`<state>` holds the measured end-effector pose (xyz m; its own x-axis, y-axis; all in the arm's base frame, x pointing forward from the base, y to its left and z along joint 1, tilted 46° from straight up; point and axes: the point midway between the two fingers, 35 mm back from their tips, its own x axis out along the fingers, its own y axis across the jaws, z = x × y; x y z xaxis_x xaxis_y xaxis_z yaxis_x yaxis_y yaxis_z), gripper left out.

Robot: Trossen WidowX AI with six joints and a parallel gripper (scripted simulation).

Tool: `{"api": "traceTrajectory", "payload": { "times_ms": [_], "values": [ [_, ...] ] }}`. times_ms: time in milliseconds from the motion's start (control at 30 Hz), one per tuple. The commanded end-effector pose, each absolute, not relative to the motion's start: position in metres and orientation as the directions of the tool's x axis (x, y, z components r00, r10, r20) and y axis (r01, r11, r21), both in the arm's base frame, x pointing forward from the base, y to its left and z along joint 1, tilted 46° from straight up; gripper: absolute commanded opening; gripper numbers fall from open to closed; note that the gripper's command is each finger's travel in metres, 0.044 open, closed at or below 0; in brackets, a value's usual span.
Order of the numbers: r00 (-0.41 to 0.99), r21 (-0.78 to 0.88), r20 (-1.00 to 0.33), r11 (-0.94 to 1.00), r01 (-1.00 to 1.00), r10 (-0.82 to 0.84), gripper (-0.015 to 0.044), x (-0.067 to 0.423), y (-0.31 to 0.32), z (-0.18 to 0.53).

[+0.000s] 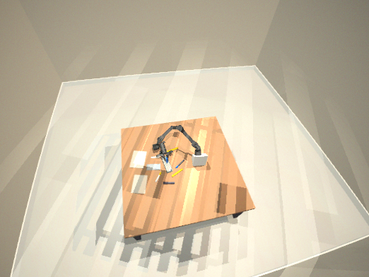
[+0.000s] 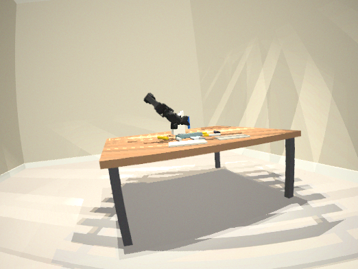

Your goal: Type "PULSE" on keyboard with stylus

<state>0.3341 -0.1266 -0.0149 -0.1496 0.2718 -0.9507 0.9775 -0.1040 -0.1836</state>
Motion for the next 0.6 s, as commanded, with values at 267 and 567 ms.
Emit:
{"api": "traceTrajectory", "payload": {
  "times_ms": [267, 567],
  "values": [
    [-0.153, -0.186, -0.950, -0.101, 0.977, 0.271, 0.0081, 0.3348, -0.1293, -0.0196],
    [-0.153, -0.186, -0.950, -0.101, 0.977, 0.271, 0.0081, 0.3348, -0.1293, -0.0196]
  ]
}}
